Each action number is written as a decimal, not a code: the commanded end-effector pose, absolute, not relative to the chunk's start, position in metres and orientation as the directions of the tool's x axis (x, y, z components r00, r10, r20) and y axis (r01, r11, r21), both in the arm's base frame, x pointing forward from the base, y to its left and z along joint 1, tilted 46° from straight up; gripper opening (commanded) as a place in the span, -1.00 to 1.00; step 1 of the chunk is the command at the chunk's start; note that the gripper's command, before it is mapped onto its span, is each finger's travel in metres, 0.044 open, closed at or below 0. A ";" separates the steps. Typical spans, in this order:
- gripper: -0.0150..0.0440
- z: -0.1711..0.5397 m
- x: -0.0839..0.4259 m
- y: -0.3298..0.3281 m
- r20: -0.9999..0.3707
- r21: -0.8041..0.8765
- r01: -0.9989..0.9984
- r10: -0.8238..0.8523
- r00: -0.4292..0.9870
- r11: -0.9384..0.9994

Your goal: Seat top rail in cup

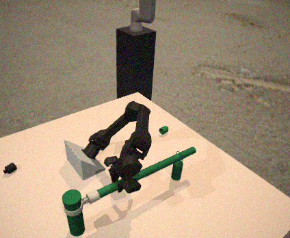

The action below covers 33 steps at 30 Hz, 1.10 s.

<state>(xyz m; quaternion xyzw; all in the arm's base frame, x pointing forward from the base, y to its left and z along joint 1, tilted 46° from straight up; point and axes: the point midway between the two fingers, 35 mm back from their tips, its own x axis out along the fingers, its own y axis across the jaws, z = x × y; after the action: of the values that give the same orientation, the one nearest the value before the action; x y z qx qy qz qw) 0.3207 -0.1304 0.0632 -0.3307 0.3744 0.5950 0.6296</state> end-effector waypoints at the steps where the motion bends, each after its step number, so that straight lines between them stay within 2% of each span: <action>1: -0.49 0.061 0.318 -0.142 -0.875 0.026 -0.996 0.484 0.017 0.081; 10: -0.49 0.063 0.321 -0.131 -0.865 0.029 -0.997 0.502 0.012 0.073; 27: 1.00 0.087 0.322 -0.131 -0.865 0.029 -0.997 0.502 0.011 0.073; 33: 1.00 0.115 0.321 -0.130 -0.864 0.030 -0.997 0.503 0.011 0.072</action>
<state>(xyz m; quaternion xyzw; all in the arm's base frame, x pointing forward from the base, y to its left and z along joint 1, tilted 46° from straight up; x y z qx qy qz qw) 0.3214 -0.1302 0.0994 -0.3272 0.3744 0.5984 0.6283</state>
